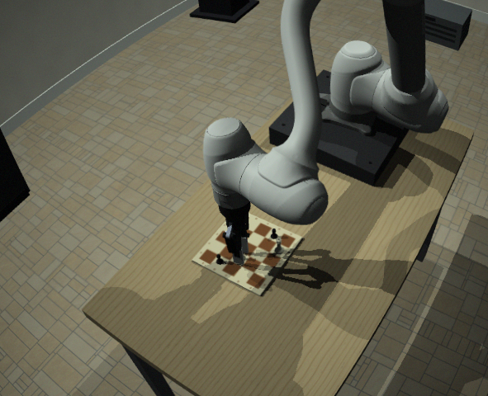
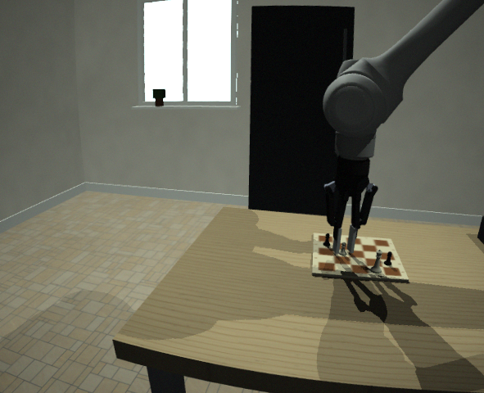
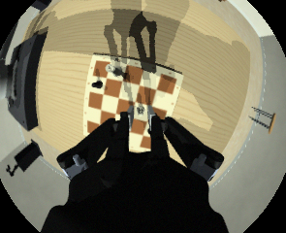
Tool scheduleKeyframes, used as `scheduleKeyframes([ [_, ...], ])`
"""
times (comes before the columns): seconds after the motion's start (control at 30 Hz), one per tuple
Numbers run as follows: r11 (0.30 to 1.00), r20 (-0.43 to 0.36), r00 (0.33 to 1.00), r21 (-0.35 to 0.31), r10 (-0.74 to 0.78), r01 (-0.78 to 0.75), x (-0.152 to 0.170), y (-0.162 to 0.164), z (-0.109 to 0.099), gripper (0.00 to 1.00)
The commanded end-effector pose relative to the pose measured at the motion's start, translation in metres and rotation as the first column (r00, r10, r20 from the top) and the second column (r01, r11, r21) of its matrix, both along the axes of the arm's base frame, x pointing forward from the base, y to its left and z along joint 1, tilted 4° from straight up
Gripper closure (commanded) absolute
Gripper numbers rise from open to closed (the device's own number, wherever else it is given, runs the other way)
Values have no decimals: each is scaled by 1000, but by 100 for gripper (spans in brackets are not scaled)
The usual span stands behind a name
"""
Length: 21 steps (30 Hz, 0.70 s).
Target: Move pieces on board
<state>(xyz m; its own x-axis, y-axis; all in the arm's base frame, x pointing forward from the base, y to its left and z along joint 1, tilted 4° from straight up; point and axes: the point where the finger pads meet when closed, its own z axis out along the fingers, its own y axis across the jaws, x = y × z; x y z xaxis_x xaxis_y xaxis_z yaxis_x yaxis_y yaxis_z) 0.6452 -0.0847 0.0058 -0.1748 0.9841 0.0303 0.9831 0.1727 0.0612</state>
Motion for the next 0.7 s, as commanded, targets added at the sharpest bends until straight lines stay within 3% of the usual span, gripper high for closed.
scheduleKeyframes([
  [0.0, 1000, 0, 1000, 0, 0, 0, 0, 0, 0, 80],
  [0.63, 1000, 0, 1000, 0, 0, 0, 0, 0, 0, 80],
  [0.67, 1000, 0, 1000, 0, 0, 0, 0, 0, 0, 100],
])
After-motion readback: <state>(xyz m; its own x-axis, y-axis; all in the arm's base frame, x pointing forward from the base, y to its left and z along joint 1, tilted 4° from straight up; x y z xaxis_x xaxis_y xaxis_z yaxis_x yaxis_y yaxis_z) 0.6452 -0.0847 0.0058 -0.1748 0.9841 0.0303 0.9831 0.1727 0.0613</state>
